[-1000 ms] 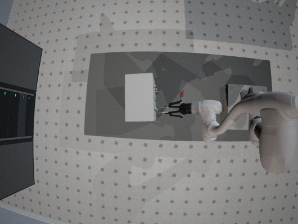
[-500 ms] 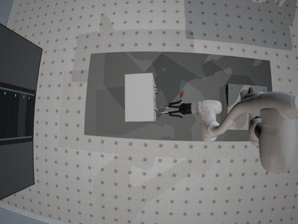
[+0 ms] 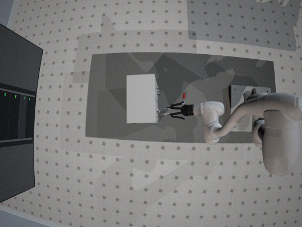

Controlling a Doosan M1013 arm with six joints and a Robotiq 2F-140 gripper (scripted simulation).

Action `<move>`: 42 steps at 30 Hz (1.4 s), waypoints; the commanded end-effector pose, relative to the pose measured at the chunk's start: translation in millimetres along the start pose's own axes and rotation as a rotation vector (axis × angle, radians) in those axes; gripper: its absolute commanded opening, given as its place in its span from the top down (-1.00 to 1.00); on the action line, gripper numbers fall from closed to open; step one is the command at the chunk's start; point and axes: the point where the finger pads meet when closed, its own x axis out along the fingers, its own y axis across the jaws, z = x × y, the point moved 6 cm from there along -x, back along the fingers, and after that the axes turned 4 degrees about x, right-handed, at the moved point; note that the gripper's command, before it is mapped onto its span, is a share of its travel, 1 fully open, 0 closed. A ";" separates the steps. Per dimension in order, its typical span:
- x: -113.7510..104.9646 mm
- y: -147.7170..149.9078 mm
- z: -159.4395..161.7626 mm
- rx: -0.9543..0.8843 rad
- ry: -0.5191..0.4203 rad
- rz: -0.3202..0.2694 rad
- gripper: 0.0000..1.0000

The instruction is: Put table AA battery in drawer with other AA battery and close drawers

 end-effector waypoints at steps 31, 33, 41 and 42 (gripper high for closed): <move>29.6 -0.8 -10.9 0.000 0.000 0.000 0.60; 29.6 -0.8 -10.9 0.000 0.000 0.000 0.60; 29.6 -0.8 -10.9 0.000 0.000 0.000 0.60; 29.6 -0.8 -10.9 0.000 0.000 0.000 0.60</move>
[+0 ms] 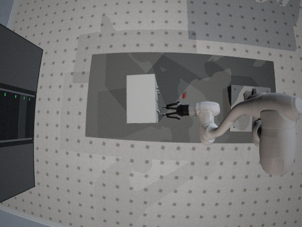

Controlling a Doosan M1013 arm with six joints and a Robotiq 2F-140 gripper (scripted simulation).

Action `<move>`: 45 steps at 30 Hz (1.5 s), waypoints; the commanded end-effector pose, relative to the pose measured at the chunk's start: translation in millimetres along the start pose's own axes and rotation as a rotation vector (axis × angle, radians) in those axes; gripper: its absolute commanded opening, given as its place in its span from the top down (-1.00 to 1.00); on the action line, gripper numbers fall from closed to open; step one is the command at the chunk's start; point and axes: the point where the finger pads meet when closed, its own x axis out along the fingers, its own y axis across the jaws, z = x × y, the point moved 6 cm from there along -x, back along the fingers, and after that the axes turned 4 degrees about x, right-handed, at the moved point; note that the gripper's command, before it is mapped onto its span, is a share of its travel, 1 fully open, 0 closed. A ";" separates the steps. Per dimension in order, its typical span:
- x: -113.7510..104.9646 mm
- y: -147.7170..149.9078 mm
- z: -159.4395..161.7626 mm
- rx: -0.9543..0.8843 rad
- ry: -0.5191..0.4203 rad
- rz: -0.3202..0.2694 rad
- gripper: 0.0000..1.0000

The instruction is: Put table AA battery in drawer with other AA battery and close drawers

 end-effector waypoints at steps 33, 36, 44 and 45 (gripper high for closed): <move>-0.1 0.0 -0.1 0.000 0.000 0.000 0.84; -0.2 0.0 0.0 0.000 0.000 0.000 0.84; -2.1 0.0 0.6 0.000 0.000 0.000 0.84; -2.1 0.0 0.6 0.000 0.000 0.000 0.84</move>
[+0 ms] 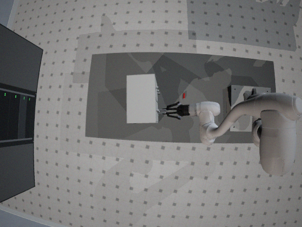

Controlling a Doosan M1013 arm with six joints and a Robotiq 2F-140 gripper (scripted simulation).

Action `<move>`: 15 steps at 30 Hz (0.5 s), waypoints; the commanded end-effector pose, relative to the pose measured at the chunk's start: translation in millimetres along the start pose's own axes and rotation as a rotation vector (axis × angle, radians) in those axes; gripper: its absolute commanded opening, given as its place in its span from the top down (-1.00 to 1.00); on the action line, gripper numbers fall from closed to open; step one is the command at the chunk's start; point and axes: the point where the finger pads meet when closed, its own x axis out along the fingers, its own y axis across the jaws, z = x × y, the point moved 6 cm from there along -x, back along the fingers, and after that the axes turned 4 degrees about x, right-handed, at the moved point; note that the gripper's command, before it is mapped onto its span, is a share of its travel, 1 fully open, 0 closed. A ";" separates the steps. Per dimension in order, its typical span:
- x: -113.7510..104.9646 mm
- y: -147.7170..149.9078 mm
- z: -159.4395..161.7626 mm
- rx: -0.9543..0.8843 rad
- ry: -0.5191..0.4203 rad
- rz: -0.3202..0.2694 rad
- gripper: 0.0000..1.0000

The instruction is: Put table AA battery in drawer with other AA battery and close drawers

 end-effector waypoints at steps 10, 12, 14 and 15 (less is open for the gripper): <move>-5.7 0.1 2.0 0.000 0.000 0.000 0.84; -7.5 0.2 2.6 0.000 0.000 0.000 0.84; -9.4 0.2 3.3 0.000 0.000 0.000 0.84; -10.4 0.2 3.7 0.000 0.000 0.000 0.84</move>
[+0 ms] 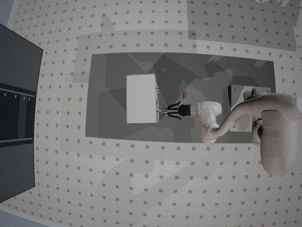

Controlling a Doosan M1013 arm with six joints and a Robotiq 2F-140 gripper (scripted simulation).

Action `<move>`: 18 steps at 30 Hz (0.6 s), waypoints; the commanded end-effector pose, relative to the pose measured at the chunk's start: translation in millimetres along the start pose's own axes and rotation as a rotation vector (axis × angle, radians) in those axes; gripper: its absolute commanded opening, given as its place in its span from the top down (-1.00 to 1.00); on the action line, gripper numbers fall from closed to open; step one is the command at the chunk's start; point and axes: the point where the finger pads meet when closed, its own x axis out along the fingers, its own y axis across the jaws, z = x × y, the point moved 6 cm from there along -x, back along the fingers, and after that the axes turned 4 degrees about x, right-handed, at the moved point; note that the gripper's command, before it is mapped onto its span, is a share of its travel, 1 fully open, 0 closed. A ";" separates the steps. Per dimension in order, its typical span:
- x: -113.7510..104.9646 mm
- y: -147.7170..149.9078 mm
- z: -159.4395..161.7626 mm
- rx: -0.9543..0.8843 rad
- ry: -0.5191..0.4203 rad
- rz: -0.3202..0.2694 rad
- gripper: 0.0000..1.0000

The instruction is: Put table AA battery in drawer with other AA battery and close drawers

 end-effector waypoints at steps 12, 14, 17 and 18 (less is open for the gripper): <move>-13.5 0.3 4.8 0.000 0.000 0.000 0.84; -16.2 0.4 5.8 0.000 0.000 0.000 0.84; -20.4 0.5 7.3 0.000 0.000 0.000 0.84; -21.8 0.5 7.8 0.000 0.000 0.000 0.84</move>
